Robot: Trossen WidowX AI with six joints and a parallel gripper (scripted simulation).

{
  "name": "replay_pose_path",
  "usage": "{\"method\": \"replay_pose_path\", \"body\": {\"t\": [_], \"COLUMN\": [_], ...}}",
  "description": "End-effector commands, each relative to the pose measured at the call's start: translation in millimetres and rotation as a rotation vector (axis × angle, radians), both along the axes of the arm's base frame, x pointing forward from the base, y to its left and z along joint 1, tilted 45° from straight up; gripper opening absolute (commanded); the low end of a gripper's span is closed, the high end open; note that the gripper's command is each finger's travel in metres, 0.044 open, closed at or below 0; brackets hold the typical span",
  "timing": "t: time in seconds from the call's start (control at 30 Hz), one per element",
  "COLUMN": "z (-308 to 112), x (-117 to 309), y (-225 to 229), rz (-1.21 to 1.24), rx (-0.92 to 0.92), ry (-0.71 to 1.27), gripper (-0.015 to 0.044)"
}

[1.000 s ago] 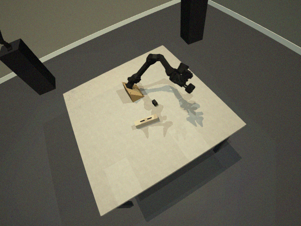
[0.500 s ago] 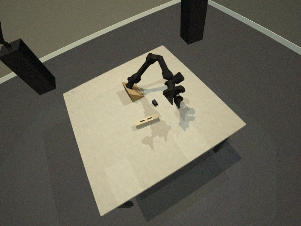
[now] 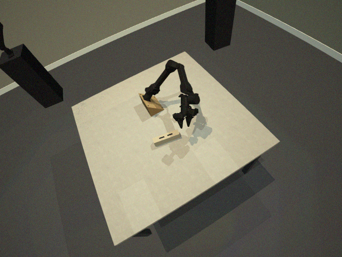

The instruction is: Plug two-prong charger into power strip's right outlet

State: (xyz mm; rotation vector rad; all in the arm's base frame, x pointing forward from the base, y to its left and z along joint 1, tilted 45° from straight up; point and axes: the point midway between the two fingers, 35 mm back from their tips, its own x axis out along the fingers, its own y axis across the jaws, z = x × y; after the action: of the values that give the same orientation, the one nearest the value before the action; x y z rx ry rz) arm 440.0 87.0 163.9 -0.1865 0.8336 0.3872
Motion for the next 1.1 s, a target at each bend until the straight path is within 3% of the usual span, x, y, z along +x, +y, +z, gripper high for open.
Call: {"method": "replay_pose_path", "body": {"t": [0.0,0.37,0.7,1.07], "z": [-28,-65,-62,-61], "x": [-36,-124,-196,-205], "y": [6,22,40,43], "rz": [0.062,0.153,0.166,0.163], "rx": [0.058,0.247,0.451,0.481], "ry": [0.167,0.547,0.85,0.891], "gripper": [0.044,0.044,0.044,0.044]}}
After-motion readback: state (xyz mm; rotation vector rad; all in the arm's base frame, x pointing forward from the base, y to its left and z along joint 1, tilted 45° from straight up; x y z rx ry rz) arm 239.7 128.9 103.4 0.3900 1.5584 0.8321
